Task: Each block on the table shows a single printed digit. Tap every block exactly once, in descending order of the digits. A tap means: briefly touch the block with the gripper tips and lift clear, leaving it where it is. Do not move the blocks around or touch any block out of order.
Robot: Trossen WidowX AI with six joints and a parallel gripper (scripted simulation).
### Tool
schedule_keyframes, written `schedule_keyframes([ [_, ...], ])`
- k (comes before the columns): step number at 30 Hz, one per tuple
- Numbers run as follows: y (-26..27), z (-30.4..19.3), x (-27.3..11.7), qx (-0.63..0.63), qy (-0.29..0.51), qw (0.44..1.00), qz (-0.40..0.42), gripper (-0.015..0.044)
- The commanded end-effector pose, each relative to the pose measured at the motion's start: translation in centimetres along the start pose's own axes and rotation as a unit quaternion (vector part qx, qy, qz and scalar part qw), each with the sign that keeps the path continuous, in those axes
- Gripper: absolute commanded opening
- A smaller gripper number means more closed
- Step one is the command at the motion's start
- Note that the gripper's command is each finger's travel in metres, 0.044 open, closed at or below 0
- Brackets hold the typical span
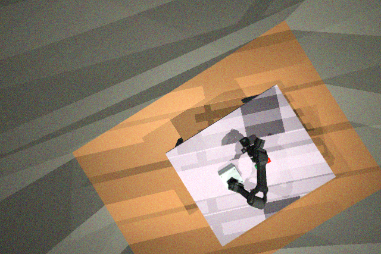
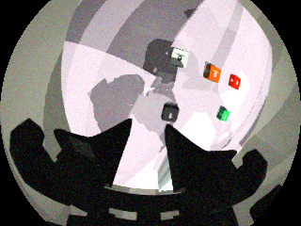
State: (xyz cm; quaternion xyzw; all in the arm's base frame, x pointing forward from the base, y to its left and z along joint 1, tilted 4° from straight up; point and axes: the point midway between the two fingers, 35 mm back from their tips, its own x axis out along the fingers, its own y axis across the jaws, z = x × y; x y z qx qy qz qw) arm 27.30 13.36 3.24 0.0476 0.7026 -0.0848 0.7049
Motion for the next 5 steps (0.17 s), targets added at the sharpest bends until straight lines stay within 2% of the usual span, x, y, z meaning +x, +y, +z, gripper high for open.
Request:
schedule_keyframes([
  [1,2.22,0.16,-3.16,0.001,0.001,1.0,0.002,0.0309],
  [4,2.32,0.16,-3.32,0.001,0.001,1.0,0.002,0.0387],
  [5,2.32,0.16,-3.32,0.001,0.001,1.0,0.002,0.0387],
])
